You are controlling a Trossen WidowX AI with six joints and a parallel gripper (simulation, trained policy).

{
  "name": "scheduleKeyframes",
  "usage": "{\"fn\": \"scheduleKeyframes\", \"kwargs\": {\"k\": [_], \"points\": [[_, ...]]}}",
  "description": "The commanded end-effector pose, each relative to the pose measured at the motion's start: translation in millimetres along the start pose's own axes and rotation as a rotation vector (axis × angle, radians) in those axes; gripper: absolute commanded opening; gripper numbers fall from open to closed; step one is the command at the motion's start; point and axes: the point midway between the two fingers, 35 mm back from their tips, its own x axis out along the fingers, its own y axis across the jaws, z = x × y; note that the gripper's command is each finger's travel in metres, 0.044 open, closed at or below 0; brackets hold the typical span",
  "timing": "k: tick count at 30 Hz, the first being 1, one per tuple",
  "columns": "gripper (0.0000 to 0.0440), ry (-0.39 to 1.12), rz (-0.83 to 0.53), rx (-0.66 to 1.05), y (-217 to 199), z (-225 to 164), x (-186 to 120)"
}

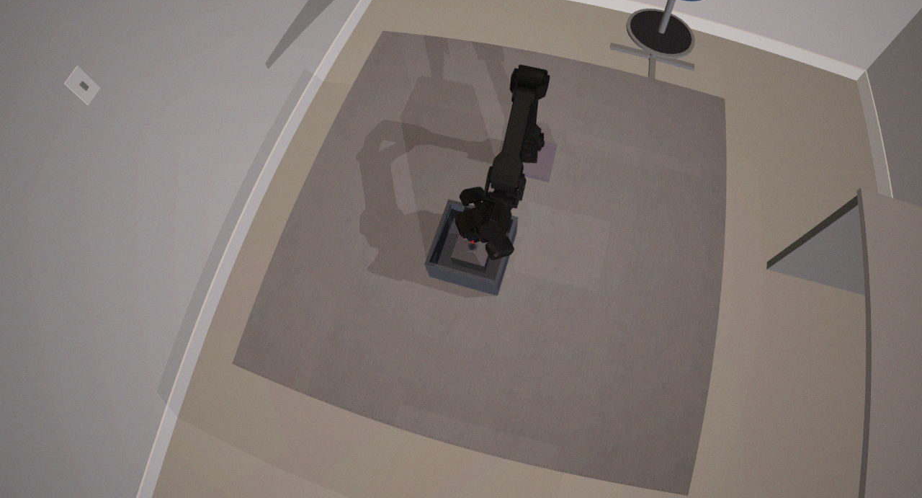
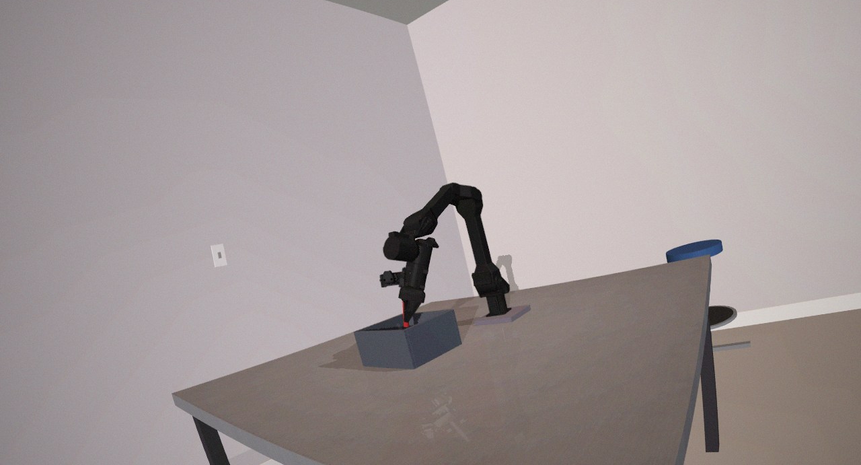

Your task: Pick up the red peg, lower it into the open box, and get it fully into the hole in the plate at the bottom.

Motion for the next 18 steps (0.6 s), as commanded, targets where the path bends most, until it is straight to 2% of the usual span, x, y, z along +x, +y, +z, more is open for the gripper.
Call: {"fn": "scheduleKeyframes", "kwargs": {"k": [1, 6, 13, 18], "points": [[0.0000, 0.023, 0.010, -0.037, 2.7, 0.4, 11.0], [0.0015, 0.062, 0.018, -0.091, 2.7, -4.0, 23.6], [0.0158, 0.120, 0.021, -0.130, 2.0, -7.6, 39.1], [0.0168, 0.108, 0.035, -0.167, 5.5, 7.3, 36.7]]}}
